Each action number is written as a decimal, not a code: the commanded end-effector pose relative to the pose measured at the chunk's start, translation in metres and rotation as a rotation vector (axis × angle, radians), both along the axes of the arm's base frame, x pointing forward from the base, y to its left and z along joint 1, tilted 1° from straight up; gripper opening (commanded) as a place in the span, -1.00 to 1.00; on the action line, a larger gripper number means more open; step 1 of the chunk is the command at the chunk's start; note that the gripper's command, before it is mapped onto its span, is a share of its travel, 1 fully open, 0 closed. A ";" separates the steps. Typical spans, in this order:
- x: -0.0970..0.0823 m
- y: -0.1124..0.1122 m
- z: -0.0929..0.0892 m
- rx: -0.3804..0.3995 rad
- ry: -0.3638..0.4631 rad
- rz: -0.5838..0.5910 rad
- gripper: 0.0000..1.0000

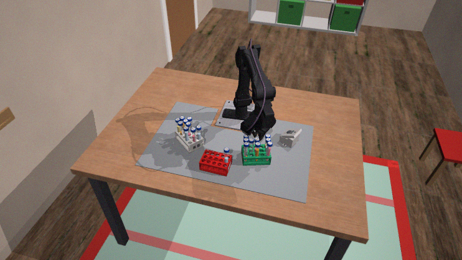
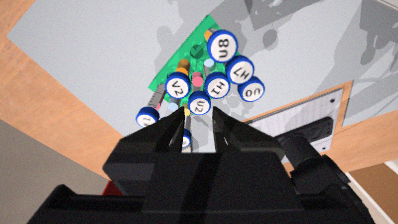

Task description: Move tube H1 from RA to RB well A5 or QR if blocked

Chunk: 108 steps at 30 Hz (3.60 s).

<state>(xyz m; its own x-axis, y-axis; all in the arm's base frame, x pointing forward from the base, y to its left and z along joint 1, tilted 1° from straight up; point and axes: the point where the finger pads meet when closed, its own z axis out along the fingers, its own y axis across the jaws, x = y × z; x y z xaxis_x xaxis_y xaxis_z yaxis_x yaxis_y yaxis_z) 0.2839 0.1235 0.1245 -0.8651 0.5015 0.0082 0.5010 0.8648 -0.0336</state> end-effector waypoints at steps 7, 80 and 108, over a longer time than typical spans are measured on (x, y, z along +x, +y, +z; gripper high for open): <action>0.001 -0.002 0.004 0.007 -0.041 -0.001 -0.40; 0.001 0.002 0.019 0.014 -0.056 0.004 -1.00; -0.003 0.003 0.042 0.015 -0.056 0.004 -1.00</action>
